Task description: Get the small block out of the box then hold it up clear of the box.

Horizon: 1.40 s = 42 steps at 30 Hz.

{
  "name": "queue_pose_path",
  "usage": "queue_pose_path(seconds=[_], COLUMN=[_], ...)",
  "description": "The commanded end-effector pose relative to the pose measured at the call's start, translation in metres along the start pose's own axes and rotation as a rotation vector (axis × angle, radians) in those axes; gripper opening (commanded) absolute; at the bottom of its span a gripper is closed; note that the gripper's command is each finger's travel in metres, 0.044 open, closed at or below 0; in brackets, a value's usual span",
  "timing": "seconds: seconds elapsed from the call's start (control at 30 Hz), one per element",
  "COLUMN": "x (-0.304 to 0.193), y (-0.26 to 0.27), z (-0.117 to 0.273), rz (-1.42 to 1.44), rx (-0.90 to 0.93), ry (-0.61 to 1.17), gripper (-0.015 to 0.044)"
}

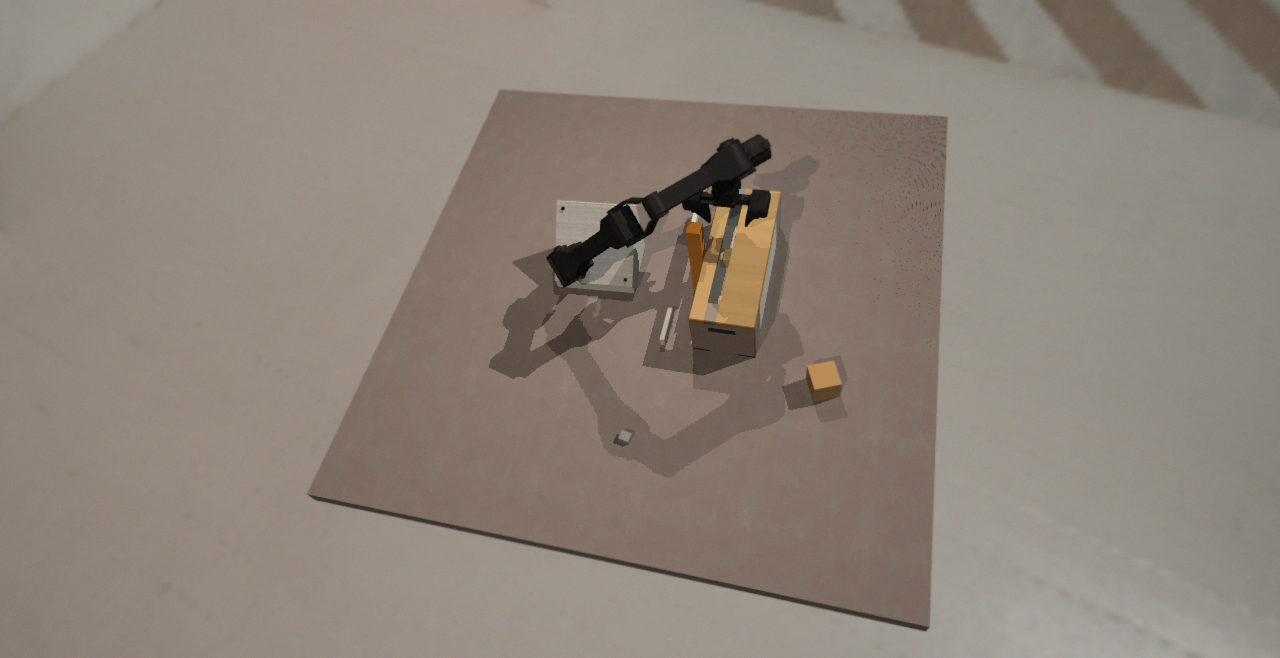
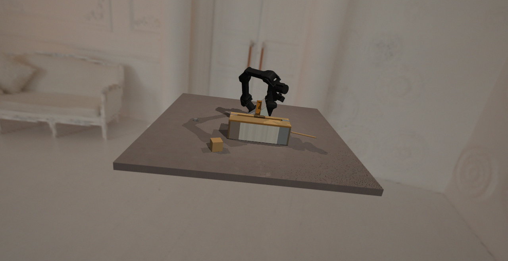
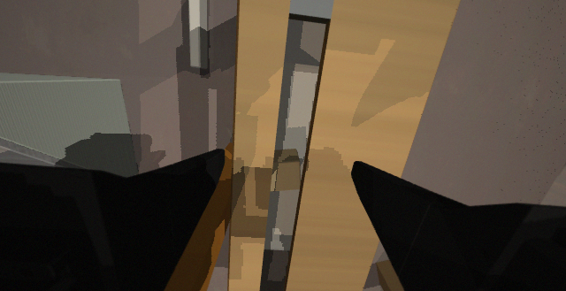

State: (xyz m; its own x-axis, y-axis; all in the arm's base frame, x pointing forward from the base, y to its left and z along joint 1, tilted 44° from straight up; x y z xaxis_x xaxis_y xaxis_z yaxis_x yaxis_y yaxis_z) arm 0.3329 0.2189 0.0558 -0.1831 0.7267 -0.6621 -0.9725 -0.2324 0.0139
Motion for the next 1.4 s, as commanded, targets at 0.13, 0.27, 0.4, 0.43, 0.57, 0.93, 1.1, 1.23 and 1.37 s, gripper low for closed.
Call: queue_pose_path(seconds=[0.13,0.27,0.4,0.43,0.57,0.93,1.1,1.23,1.37], x=[-0.011,-0.017,-0.024,-0.026,-0.032,-0.051,-0.059,-0.065,-0.072], y=[0.000,0.000,0.000,0.000,0.000,0.001,0.002,0.002,0.003], z=[0.002,0.002,0.003,0.003,0.003,0.004,0.004,0.004,0.004], rz=[0.002,0.003,0.003,0.004,0.005,0.007,0.008,0.009,0.009], rx=[-0.005,-0.005,-0.006,-0.006,-0.006,-0.008,-0.008,-0.008,-0.009], ry=[0.007,0.007,0.007,0.007,0.008,0.008,0.009,0.010,0.010], gripper=[0.0400,0.0400,0.0400,0.0400,0.0400,0.0400,0.0400,0.0400,0.0400])
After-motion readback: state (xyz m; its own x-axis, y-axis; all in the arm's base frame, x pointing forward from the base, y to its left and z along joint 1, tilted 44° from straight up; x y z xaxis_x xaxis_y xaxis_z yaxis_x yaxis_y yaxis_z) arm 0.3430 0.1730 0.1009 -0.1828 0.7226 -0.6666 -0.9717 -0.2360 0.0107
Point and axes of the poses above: the point midway between the two fingers, 35 mm back from their tips, its own z axis back along the fingers, its own y axis across the jaws, x = y × z, the point moved 1 cm from there along z, back along the fingers, and after that the axes turned 6 degrees about z, right-handed, at the moved point
